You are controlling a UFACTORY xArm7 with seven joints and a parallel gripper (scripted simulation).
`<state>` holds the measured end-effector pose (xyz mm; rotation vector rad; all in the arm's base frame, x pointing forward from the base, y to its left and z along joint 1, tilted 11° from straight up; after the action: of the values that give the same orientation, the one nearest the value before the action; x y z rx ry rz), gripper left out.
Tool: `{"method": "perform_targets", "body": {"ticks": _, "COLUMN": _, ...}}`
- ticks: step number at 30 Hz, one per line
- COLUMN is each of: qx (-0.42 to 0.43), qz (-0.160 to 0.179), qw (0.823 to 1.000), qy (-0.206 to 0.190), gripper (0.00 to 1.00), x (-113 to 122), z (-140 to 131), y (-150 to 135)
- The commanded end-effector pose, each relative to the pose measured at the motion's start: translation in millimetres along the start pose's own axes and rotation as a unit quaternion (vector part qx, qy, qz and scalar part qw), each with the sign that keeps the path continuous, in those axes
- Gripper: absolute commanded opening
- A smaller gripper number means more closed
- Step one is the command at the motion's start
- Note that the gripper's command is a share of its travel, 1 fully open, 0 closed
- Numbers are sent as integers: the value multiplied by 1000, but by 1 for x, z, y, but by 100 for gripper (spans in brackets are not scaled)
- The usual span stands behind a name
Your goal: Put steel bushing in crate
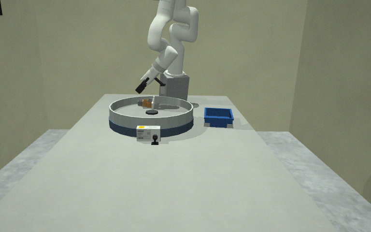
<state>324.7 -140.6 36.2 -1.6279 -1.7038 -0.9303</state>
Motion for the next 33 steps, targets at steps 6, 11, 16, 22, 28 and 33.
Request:
{"method": "perform_targets", "body": {"ticks": 6, "qx": -1, "qz": -2, "qw": 1000, "qy": -1, "gripper": 11, "x": 0, "z": -1, "y": 1}}
{"method": "perform_targets", "body": {"ticks": 11, "qx": -1, "qz": -2, "qw": 1000, "qy": -1, "gripper": 11, "x": 0, "z": -1, "y": 1}}
{"method": "perform_targets", "body": {"ticks": 16, "qx": -1, "qz": -2, "qw": 1000, "qy": -1, "gripper": 11, "x": -9, "z": 7, "y": 2}}
{"method": "perform_targets", "body": {"ticks": 22, "qx": -1, "qz": -2, "qw": 1000, "qy": -1, "gripper": 11, "x": -18, "z": 14, "y": 3}}
{"method": "perform_targets", "body": {"ticks": 28, "qx": -1, "qz": -2, "qw": 1000, "qy": -1, "gripper": 11, "x": -18, "z": 14, "y": 3}}
{"method": "perform_targets", "body": {"ticks": 33, "qx": -1, "qz": -2, "qw": 1000, "qy": -1, "gripper": 11, "x": -18, "z": 14, "y": 3}}
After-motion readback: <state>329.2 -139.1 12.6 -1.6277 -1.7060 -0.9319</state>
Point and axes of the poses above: the point where the finger pads meet when closed, its own x axis back along the fingers, its own y axis across the jaws, z = x × y, the point moved 4 cm from there along x, back along the fingers, and after that the axes turned 8 degrees about x, right-handed, at the moved point
